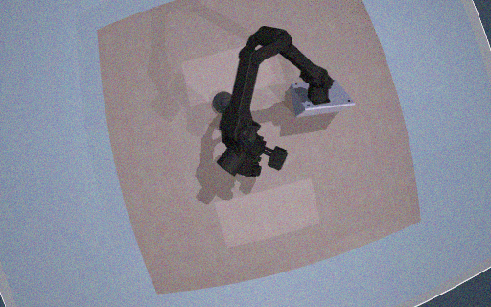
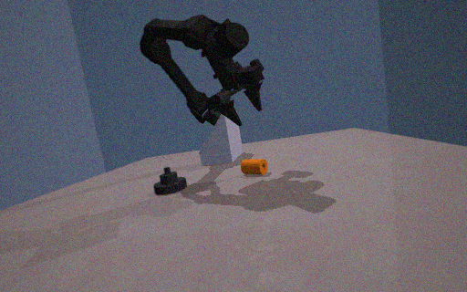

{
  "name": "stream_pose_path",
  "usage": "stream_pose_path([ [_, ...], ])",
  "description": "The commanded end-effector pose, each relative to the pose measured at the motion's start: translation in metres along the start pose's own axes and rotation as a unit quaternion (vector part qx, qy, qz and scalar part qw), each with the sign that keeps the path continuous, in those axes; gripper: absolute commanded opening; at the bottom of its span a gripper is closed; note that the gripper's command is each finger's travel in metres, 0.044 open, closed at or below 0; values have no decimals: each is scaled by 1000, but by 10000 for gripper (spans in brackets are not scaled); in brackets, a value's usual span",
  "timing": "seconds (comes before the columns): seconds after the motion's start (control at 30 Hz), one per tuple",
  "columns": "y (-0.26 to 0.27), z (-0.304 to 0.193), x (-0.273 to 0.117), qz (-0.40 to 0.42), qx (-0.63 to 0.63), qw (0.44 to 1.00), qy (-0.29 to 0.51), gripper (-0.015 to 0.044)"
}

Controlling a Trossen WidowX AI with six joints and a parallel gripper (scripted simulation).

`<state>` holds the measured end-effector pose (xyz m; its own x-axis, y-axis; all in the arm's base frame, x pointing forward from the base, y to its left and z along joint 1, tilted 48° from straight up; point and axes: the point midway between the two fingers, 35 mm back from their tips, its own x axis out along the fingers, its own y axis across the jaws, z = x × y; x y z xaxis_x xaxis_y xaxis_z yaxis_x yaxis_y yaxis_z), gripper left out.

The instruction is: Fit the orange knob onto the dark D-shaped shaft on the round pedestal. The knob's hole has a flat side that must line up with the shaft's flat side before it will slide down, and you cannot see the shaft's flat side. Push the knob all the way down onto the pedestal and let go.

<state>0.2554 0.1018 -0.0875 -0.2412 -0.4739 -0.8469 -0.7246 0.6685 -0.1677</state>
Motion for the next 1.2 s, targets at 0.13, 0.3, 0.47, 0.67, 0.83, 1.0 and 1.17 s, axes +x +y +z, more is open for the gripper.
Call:
stream_pose_path([
  [0.13, -35, 21, 62, -164, -87, 980, 74, 440],
  [0.3, -35, 21, 62, -164, -87, 980, 74, 440],
  [0.47, -44, 17, 85, -164, -87, 980, 75, 440],
  [0.67, -45, 17, 88, -164, -87, 980, 75, 440],
  [0.83, -48, 17, 95, -164, -87, 980, 75, 440],
  [1.0, -51, 16, 103, -165, -87, 980, 75, 440],
  [1.17, -54, 14, 111, -165, -87, 980, 75, 440],
])
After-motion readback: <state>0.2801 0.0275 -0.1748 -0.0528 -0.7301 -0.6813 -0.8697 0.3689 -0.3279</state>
